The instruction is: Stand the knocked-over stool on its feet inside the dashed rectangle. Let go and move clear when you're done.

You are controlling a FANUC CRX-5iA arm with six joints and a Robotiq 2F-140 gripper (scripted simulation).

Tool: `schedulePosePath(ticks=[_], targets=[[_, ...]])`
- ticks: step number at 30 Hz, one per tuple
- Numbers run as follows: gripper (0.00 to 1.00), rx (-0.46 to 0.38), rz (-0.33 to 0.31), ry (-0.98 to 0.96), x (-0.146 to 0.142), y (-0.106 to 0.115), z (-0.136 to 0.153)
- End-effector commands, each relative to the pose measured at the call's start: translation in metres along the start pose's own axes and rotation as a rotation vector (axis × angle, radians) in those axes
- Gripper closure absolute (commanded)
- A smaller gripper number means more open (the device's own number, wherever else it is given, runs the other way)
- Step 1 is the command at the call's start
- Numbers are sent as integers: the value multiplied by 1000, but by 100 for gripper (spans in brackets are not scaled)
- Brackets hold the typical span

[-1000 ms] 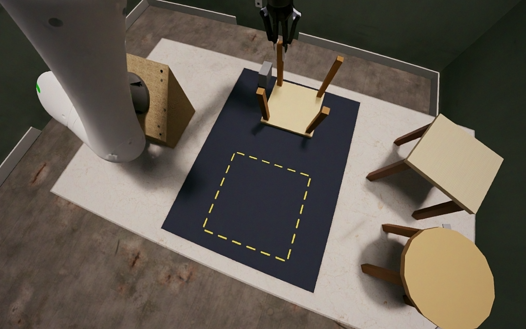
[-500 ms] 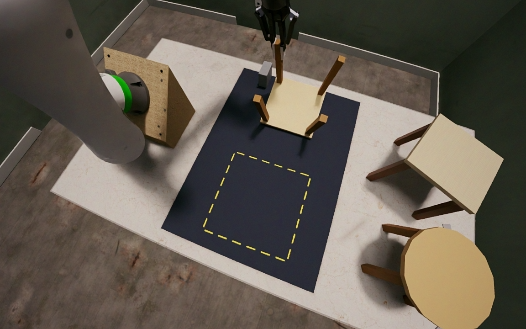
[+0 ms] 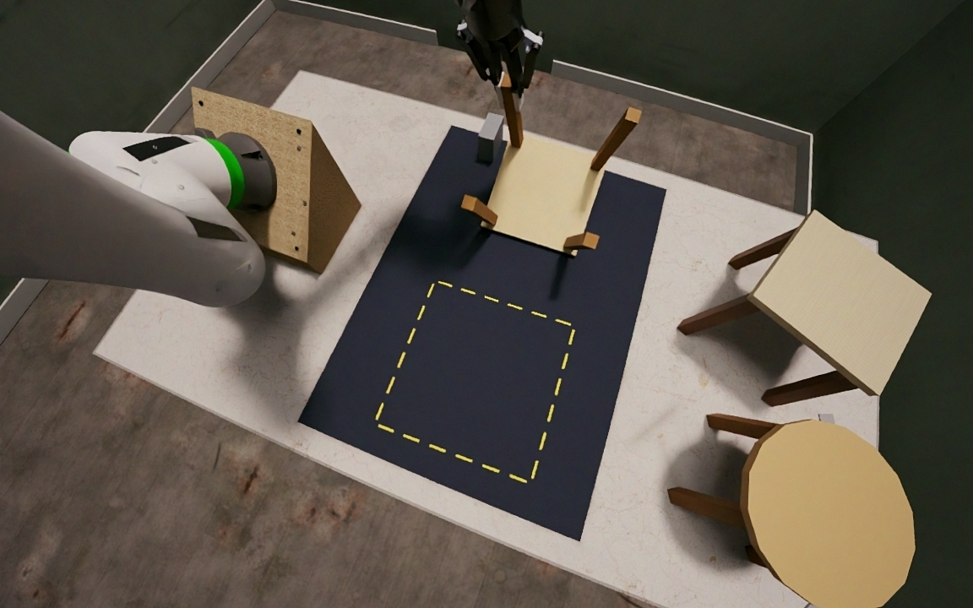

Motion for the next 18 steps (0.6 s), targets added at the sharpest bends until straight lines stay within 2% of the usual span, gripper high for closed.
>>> schedulePosePath(ticks=[1,5,8,10,14,17,18], targets=[[90,65,13,-3,0,25,22],[90,184,29,-13,-1,28,27],[90,184,29,-13,-2,46,51],[90,184,29,-13,-2,46,51],[90,308,46,-25,-3,49,57],[90,308,46,-25,-5,65,82],[90,336,47,-26,-5,64,83]])
Point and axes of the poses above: the point where the finger pads meet when closed, its own y axis back along the fingers, its own x axis across the jaws, z = x × y, the point moved 1 cm from there along y, back along the fingers, and after that the axes turned 8 degrees about y, right-handed, at the moved point
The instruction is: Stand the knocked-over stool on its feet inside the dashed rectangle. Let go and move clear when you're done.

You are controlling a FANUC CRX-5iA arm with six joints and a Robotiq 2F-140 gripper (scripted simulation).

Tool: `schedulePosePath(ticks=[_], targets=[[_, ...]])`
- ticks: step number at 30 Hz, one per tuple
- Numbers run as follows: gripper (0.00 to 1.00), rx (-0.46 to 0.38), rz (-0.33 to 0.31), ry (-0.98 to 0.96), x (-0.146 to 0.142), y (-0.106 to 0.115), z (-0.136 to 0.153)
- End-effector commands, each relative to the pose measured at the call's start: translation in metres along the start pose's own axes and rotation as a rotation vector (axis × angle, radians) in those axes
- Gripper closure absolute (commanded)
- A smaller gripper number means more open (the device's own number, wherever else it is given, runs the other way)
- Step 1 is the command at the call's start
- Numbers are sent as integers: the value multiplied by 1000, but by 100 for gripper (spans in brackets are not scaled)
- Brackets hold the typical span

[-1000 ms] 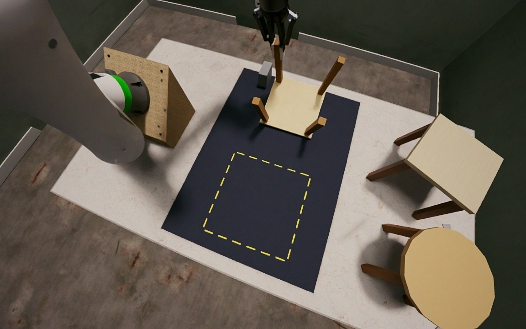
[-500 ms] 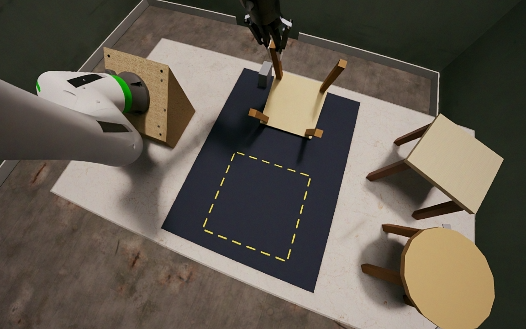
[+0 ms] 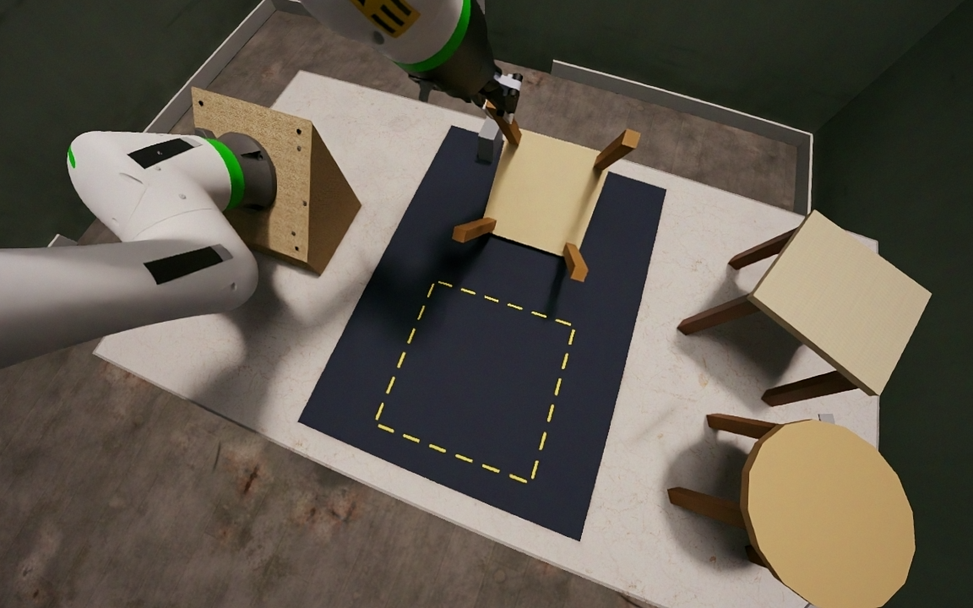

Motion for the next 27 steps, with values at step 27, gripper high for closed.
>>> schedulePosePath(ticks=[27], targets=[[90,458,51,-38,-9,74,112]])
Point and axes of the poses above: the point where the finger pads meet when closed, its own y axis back along the fingers, its own x axis across the jaws, z = x × y, the point moved 1 cm from there along y, back along the fingers, and after that the axes turned 8 degrees about y, right-handed, at the moved point
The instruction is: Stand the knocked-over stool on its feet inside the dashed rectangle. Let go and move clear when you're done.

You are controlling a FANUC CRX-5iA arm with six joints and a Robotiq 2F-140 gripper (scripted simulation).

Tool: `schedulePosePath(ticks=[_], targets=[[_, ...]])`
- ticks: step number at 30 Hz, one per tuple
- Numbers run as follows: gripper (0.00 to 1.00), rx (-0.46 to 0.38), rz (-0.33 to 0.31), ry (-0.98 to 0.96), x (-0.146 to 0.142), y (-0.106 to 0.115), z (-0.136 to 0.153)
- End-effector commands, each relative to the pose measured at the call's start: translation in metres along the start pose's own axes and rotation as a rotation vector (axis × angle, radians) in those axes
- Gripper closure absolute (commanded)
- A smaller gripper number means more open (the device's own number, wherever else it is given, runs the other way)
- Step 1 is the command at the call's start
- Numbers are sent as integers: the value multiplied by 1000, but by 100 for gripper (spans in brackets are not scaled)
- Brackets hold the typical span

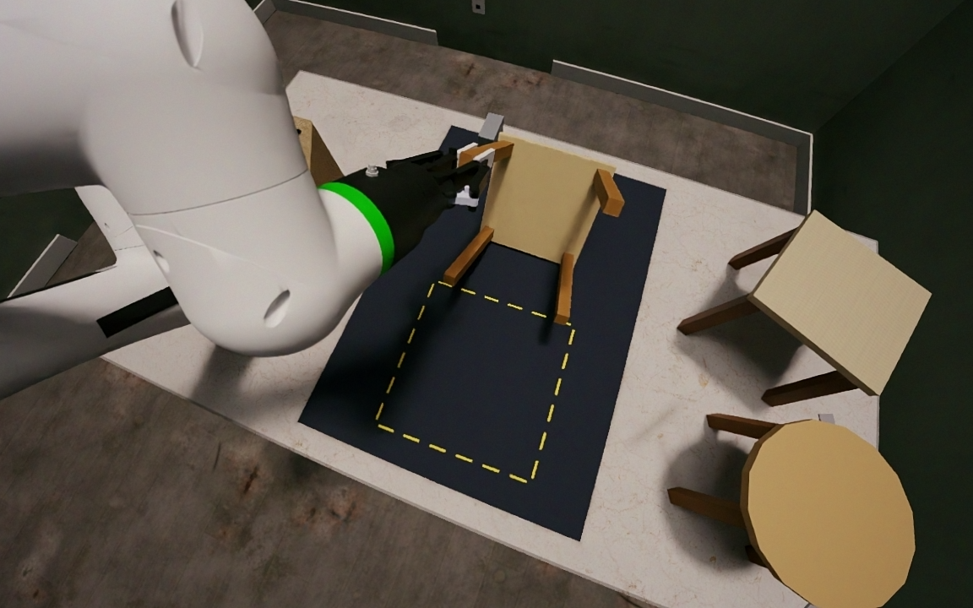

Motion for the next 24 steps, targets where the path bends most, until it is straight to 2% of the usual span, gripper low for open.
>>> schedulePosePath(ticks=[1,4,7,14,16,20,24], targets=[[90,90,-14,-5,-2,10,13],[90,146,-2,-9,-1,15,18],[90,150,-2,-10,-2,32,38],[90,270,15,-22,-2,36,44],[90,270,15,-22,-2,36,44],[90,270,15,-22,-4,51,68],[90,318,17,-28,-5,52,70]])
Point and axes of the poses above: the point where the finger pads meet when closed, its own y axis back along the fingers, its own x axis across the jaws, z = x × y, the point moved 1 cm from there along y, back along the fingers, and after that the axes turned 8 degrees about y, right-handed, at the moved point
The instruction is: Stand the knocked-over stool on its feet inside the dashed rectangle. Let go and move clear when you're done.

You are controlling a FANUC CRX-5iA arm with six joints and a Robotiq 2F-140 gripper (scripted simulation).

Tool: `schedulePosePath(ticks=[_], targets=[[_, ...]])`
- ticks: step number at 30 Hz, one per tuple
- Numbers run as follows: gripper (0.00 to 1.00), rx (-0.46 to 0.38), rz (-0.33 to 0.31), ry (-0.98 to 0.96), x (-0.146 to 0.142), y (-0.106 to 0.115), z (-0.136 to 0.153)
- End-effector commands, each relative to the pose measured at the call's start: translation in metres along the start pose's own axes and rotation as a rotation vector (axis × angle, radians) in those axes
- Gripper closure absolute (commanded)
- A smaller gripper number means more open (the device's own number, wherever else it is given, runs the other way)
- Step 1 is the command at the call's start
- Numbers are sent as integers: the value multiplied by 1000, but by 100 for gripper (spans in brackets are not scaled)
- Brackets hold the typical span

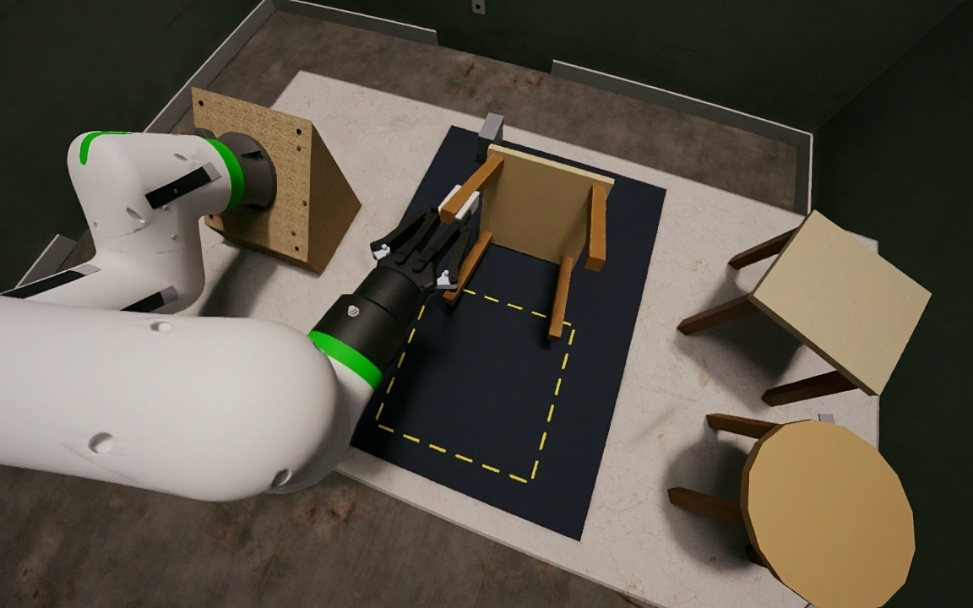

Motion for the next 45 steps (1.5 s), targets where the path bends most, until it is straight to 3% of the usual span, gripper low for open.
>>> schedulePosePath(ticks=[1,10,23,45], targets=[[90,56,-1,-5,-1,6,7],[90,120,12,-9,0,9,10],[90,120,12,-9,-1,27,30],[90,120,12,-9,-1,29,32]])
Point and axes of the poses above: the point where the finger pads meet when closed, its own y axis back along the fingers, its own x axis across the jaws, z = x × y, the point moved 1 cm from there along y, back along the fingers, and after that the axes turned 8 degrees about y, right-handed, at the moved point
